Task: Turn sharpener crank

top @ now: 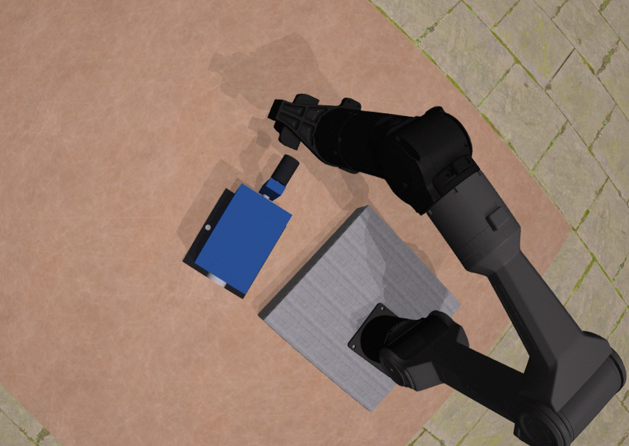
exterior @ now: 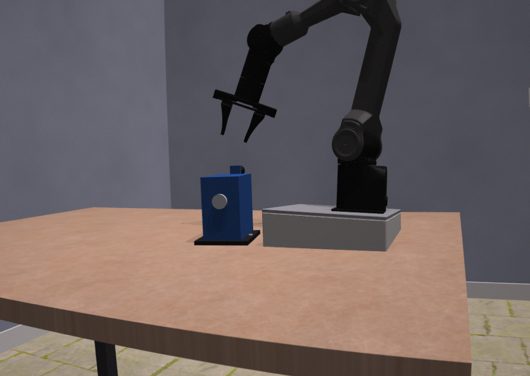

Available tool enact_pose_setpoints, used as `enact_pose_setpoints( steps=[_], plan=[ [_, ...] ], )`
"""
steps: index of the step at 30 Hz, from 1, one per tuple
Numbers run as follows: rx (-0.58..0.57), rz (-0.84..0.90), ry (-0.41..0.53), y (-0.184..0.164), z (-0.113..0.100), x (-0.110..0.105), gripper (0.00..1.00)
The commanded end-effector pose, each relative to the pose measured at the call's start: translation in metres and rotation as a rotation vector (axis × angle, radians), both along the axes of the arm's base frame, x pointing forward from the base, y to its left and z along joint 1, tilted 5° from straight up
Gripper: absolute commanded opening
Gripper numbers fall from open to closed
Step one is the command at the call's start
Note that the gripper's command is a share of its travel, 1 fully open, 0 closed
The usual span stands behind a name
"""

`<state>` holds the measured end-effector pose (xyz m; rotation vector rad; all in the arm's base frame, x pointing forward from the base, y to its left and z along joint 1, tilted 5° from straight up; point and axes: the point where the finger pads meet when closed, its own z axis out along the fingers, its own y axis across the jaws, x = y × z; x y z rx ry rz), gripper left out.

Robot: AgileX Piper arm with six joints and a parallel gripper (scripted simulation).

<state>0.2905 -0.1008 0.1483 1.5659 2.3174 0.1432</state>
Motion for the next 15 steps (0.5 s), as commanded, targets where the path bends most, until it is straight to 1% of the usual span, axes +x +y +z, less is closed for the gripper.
enact_pose_setpoints(
  steps=[1,7,15],
  plan=[
    [0.045,-0.062,0.009,0.0,0.0,-0.013,0.69],
    [0.163,-0.212,0.033,0.007,-0.001,-0.042,0.69],
    [0.163,-0.209,0.037,0.007,-0.018,-0.037,0.69]
  ],
)
